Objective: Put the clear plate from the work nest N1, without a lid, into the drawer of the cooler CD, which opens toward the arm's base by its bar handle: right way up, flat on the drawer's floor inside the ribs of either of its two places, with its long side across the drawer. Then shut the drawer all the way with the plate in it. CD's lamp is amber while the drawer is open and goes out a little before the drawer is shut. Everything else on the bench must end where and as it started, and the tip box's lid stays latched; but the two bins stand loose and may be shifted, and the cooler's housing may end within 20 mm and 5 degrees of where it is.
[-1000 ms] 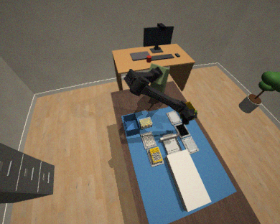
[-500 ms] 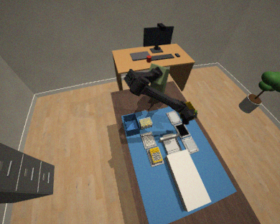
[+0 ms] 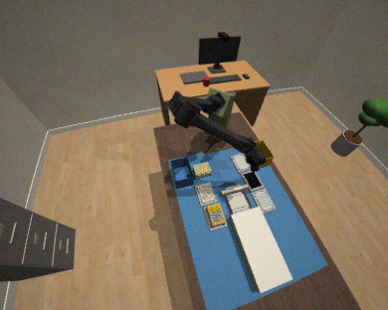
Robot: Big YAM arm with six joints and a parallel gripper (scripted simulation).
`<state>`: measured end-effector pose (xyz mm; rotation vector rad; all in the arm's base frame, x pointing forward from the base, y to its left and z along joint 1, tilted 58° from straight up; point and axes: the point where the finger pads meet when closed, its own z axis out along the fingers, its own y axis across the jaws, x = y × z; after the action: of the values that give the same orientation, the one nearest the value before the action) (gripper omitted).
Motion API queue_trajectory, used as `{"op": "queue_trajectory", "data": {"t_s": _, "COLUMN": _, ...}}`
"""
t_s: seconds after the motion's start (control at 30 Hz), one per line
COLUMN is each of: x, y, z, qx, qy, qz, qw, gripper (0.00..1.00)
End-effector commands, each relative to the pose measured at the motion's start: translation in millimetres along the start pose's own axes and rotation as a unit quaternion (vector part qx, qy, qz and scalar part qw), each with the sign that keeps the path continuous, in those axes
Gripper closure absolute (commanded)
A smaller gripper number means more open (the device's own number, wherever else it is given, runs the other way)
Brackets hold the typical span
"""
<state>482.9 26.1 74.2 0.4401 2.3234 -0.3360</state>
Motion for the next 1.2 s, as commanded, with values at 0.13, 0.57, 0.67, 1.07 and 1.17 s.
{"op": "queue_trajectory", "data": {"t_s": 0.13, "x": -9, "y": -28, "z": -7.5, "qx": 0.039, "qy": -0.007, "qz": -0.052, "qw": 0.998, "gripper": 1.00}}
{"op": "queue_trajectory", "data": {"t_s": 0.57, "x": -13, "y": -88, "z": -32.4, "qx": 0.145, "qy": -0.012, "qz": -0.143, "qw": 0.979, "gripper": 1.00}}
{"op": "queue_trajectory", "data": {"t_s": 0.67, "x": -13, "y": -93, "z": -34.5, "qx": 0.157, "qy": -0.011, "qz": -0.154, "qw": 0.975, "gripper": 1.00}}
{"op": "queue_trajectory", "data": {"t_s": 1.07, "x": -16, "y": -130, "z": -54.4, "qx": 0.210, "qy": -0.007, "qz": -0.200, "qw": 0.957, "gripper": 1.00}}
{"op": "queue_trajectory", "data": {"t_s": 1.17, "x": -19, "y": -126, "z": -48.1, "qx": 0.211, "qy": -0.004, "qz": -0.203, "qw": 0.956, "gripper": 1.00}}
